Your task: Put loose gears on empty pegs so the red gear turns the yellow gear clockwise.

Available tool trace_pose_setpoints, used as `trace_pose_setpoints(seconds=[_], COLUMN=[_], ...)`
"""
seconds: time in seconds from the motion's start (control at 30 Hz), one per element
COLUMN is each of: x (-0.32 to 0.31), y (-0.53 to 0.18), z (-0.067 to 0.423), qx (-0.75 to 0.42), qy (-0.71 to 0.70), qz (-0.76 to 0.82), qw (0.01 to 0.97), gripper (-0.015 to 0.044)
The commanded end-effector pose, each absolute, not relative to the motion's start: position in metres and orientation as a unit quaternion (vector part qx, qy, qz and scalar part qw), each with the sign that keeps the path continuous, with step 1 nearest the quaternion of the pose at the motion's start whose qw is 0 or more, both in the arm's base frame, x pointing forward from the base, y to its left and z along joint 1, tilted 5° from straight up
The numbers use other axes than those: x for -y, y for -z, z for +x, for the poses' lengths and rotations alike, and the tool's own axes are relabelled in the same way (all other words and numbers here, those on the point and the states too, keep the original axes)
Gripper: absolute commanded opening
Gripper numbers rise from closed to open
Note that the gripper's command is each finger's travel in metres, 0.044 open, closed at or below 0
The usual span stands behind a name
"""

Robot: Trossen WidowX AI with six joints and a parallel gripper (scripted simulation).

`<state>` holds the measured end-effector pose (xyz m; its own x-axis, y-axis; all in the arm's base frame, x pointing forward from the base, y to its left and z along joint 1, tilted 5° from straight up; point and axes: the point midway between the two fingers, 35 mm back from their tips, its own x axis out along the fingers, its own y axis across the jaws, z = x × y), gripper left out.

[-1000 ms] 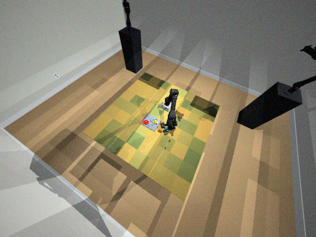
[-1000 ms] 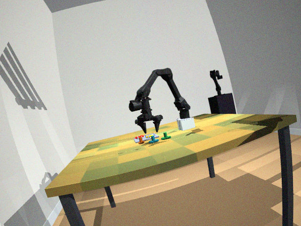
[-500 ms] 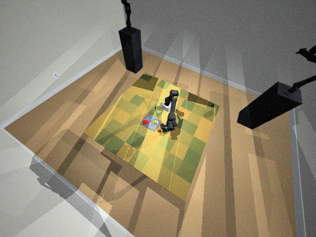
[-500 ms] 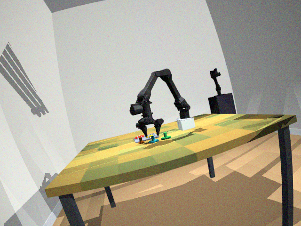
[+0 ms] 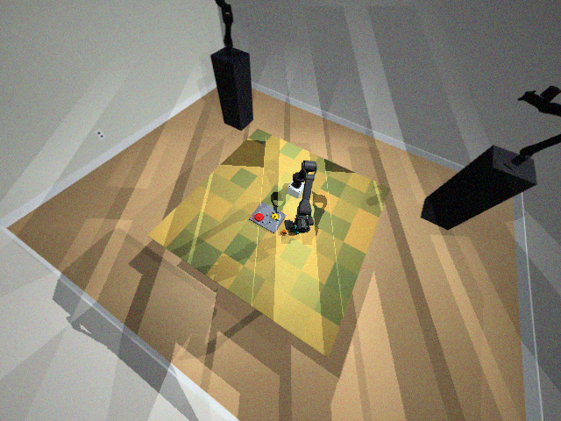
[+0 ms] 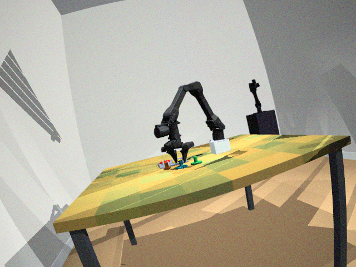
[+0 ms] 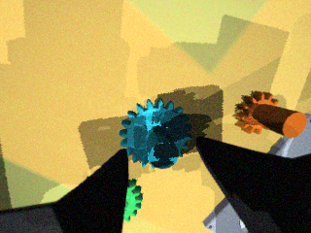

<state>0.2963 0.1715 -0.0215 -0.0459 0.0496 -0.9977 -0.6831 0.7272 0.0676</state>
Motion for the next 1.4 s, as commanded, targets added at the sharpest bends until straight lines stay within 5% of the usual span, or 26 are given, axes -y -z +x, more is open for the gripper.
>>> trace_pose_setpoints(seconds=[0.0, 0.1, 0.5, 1.37], x=[-0.172, -0.172, -0.172, -0.173], y=[0.022, 0.022, 0.021, -0.055], z=[0.296, 0.296, 0.296, 0.305], qx=[-0.666, -0.666, -0.666, -0.666], qy=[-0.282, -0.282, -0.282, -0.282], qz=[-0.235, -0.235, -0.235, -0.235], qw=[0.649, 0.649, 0.649, 0.649], gripper=[0.0177, 0.0099, 0.0, 0.0])
